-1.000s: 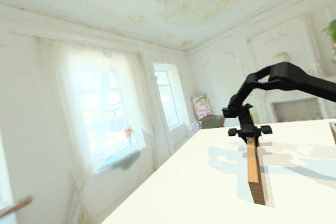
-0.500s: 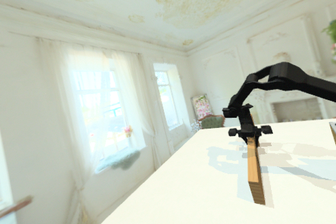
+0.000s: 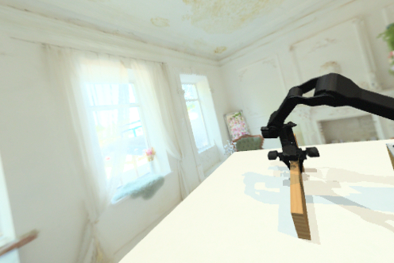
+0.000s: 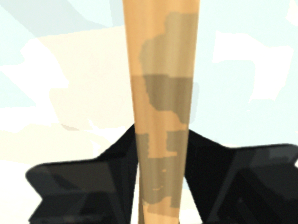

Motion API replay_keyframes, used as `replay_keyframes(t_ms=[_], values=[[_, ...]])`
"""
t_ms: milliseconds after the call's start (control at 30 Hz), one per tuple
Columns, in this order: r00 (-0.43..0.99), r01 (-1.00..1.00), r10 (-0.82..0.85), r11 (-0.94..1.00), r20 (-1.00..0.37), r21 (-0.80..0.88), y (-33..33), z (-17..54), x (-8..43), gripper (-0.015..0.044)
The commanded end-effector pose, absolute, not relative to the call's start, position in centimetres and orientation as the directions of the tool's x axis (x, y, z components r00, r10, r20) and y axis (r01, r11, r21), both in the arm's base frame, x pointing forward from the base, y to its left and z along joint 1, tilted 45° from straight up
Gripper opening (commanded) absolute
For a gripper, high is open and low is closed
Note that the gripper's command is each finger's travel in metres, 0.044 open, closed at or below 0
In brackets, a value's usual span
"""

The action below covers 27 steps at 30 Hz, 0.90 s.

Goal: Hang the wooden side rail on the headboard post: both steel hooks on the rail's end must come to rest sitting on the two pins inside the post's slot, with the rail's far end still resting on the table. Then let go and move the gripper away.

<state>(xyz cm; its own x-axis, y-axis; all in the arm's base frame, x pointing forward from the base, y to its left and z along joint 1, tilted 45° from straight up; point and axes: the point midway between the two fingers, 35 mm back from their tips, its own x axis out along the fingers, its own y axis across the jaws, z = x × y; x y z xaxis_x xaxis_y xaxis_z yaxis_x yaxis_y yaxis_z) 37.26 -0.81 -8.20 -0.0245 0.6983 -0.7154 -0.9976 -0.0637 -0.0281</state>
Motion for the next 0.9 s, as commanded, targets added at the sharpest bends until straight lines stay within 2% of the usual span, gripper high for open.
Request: replay_keyframes(t_ms=[0, 867], values=[[-0.007, -0.998, 0.695, -0.053, -0.719, -0.042, -1.52, -7.94, 37.59, 0.0], [-0.007, -0.998, 0.695, -0.053, -0.719, -0.042, -1.71, -8.07, 37.7, 0.0]])
